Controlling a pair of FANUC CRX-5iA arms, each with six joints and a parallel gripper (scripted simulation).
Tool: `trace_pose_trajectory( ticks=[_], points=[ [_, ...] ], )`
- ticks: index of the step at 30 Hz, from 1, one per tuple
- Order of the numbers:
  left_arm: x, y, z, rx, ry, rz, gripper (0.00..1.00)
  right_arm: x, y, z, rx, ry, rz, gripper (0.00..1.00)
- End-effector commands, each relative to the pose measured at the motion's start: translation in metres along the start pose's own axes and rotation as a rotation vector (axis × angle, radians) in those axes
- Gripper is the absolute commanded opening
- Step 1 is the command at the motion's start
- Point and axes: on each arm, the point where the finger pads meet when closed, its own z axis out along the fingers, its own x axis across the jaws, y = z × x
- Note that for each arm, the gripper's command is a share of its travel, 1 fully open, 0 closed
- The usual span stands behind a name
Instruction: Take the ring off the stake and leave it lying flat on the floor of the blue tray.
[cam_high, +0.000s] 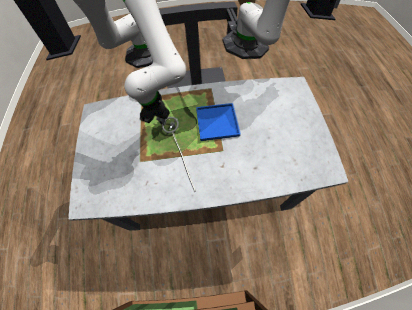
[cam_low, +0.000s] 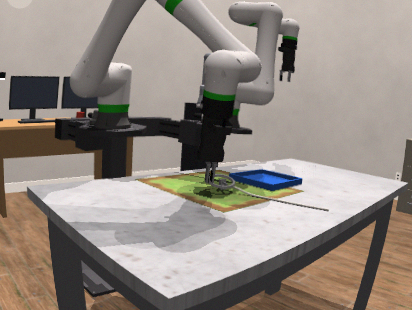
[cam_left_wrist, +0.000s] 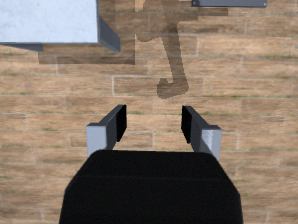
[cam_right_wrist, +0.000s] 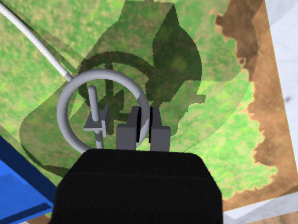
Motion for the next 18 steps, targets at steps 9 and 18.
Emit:
trace_pose_trajectory(
  ticks=[9,18],
  points=[
    [-0.0001,0.0002,-0.0009,-0.002,0.000,0.000,1.00,-0.0006,0.0015,-0.0022,0.099,-0.001,-0.001,0.00],
    [-0.0001,0.0002,-0.0009,-0.002,0.000,0.000,1.00,-0.0004,0.0021,-0.0041,0.109,-0.001,0.000,0.00]
  ],
)
